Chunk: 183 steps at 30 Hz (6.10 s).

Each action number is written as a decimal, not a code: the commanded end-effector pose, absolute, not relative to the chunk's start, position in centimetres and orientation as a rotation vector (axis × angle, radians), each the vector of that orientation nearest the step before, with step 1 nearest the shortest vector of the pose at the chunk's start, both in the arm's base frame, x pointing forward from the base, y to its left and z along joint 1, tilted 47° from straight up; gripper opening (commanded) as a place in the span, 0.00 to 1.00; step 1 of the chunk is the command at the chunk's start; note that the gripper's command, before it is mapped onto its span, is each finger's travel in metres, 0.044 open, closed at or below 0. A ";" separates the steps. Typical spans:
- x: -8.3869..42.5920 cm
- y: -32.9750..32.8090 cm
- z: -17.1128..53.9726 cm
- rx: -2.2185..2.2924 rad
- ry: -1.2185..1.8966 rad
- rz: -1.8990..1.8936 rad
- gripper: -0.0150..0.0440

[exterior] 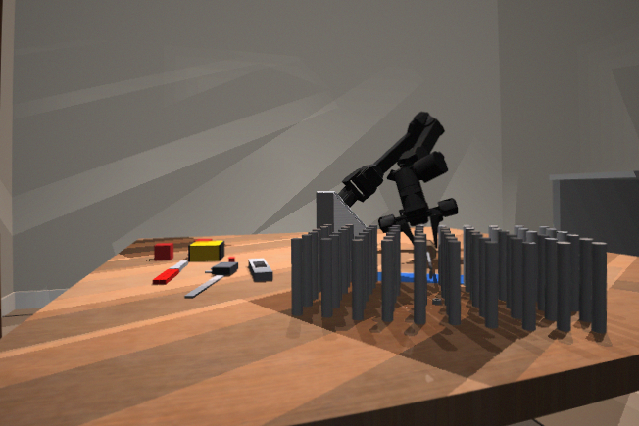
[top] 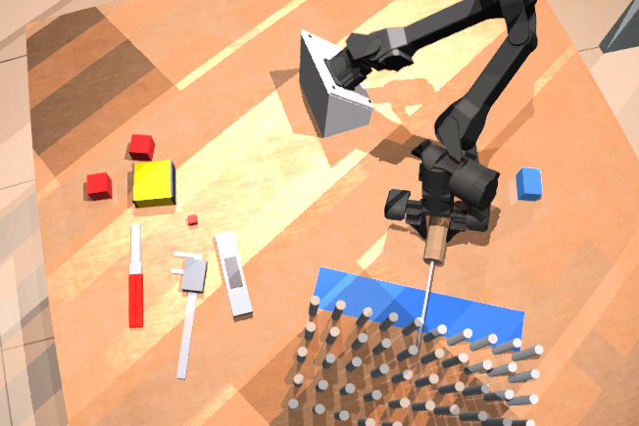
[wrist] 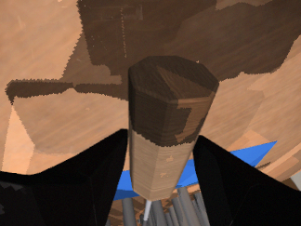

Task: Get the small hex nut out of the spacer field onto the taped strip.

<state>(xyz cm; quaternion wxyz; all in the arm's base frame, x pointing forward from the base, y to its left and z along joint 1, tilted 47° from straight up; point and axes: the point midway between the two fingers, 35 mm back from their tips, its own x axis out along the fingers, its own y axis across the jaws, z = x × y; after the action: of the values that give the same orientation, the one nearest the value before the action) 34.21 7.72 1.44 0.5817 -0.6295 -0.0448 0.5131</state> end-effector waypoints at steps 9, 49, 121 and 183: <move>35.3 7.2 1.4 -1.482 -0.112 1.188 0.25; 37.4 6.0 0.5 -1.484 -0.113 1.186 0.25; 41.2 4.1 -1.2 -1.488 -0.113 1.184 0.25; 41.9 5.0 -3.1 -1.484 -0.105 1.183 0.25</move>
<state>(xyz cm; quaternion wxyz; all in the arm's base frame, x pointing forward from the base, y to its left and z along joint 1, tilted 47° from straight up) 42.09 5.02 -3.08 0.5804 -0.6354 -0.0485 0.5069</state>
